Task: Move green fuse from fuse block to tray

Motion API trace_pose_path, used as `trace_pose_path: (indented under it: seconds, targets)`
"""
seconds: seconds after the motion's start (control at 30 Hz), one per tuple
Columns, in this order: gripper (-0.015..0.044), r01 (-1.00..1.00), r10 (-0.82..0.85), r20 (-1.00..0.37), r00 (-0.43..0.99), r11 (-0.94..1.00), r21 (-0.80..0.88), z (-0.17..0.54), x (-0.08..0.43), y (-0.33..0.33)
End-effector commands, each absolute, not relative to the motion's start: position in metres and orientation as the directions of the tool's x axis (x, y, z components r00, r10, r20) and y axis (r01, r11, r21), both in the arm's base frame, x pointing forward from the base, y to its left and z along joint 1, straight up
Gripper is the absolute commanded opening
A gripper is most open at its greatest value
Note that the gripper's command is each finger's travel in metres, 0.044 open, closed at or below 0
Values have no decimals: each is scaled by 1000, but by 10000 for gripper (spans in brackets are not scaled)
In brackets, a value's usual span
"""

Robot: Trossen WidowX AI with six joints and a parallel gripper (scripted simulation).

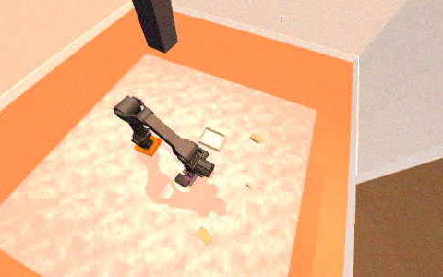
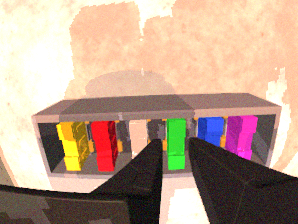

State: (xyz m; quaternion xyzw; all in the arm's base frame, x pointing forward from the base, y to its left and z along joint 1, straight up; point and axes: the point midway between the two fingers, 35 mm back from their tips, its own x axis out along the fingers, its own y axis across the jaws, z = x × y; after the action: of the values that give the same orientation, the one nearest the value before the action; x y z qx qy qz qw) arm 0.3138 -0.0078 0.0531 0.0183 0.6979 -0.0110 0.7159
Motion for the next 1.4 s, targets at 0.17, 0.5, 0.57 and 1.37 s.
trace_pose_path:
  seconds: [0.17,0.5,0.57,1.37]
  targets:
    - [74,37,4,-1000,23,999,4,48,313,-9]
    - [21,41,10,-1000,23,999,11,48,313,-8]
    - [7,41,10,-1000,23,999,11,48,313,-8]
    - [0,40,8,-1000,23,999,9,58,314,-8]
